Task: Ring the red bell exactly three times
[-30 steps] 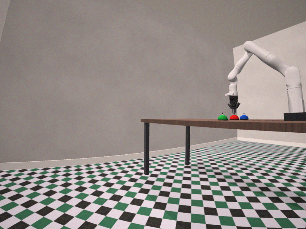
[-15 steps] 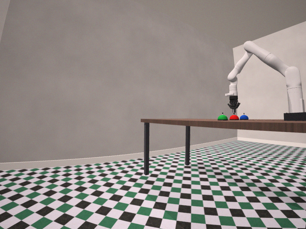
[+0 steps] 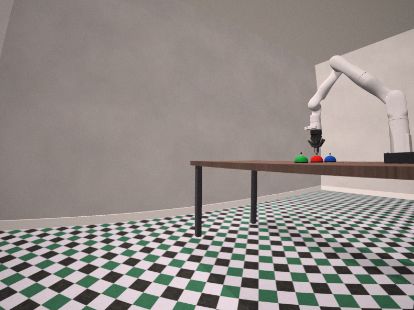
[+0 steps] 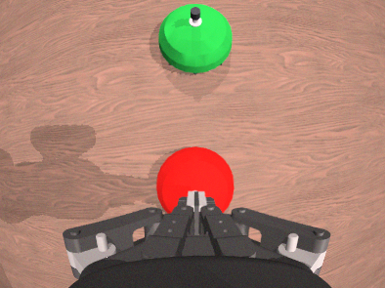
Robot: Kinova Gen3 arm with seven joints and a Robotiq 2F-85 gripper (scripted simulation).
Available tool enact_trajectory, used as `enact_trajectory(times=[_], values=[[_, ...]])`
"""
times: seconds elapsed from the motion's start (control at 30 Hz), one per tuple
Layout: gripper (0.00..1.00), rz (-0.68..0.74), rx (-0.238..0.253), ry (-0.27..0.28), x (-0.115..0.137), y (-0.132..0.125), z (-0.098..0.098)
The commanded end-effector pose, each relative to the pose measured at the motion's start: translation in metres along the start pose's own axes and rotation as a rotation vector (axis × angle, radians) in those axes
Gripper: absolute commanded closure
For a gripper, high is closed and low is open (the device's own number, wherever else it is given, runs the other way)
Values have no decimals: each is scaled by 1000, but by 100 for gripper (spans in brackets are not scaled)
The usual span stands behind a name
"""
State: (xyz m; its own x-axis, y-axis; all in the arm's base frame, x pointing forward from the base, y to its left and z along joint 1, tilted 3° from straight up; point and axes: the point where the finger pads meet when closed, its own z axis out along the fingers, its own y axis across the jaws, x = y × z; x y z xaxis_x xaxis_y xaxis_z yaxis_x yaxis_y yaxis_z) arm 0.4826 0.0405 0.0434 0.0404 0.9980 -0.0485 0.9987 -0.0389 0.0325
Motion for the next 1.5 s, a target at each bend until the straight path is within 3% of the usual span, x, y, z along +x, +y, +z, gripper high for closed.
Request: enact_trajectory(times=[0.0, 1.47], values=[[100, 0, 1, 0, 0, 0, 1], [100, 0, 1, 0, 0, -1, -7]])
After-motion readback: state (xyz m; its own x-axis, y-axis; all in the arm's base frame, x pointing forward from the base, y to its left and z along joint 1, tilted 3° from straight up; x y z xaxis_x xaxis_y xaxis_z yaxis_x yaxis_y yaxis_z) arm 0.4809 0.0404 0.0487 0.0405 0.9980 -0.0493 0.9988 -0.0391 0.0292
